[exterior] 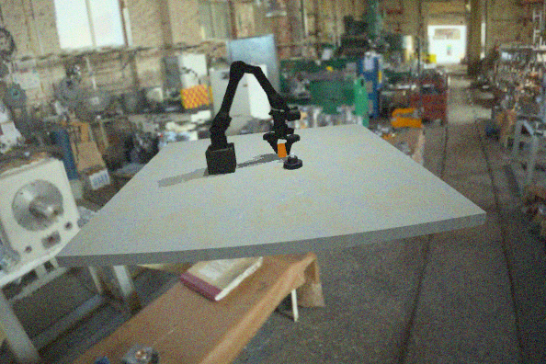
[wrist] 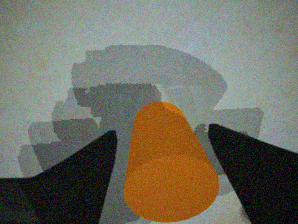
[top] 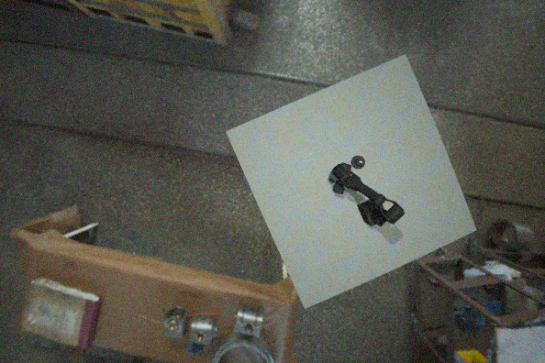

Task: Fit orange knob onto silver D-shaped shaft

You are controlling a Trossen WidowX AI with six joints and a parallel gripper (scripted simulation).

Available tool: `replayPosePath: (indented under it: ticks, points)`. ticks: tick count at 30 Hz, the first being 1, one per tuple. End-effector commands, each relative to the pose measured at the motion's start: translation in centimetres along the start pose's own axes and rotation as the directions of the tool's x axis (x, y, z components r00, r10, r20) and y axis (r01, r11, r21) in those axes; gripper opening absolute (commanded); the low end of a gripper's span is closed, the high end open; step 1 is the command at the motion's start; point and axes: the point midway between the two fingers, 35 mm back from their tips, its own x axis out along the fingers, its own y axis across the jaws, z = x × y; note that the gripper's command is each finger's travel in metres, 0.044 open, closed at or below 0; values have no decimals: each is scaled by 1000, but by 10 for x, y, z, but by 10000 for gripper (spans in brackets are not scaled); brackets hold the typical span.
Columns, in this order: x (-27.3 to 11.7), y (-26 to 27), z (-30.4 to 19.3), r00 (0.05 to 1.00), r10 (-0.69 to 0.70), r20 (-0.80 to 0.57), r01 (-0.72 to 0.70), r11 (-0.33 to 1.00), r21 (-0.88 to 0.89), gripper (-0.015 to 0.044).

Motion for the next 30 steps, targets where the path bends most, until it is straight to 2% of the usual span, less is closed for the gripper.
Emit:
replayPosePath:
  ticks: [1, 3, 9, 14, 30]
  points:
    - [1, 1, 0, 1000, 6, 1, -6, 1000, -6, 230]
    - [1, 1, 0, 1000, 6, 1, -6, 1000, -6, 177]
    - [1, 1, 0, 1000, 6, 1, -6, 1000, -6, 138]
    - [-2, 0, 1, 1000, -5, 11, 5, 1000, -10, 6]
    - [-39, -4, 7, 1000, -17, 22, 17, 1000, -15, 0]
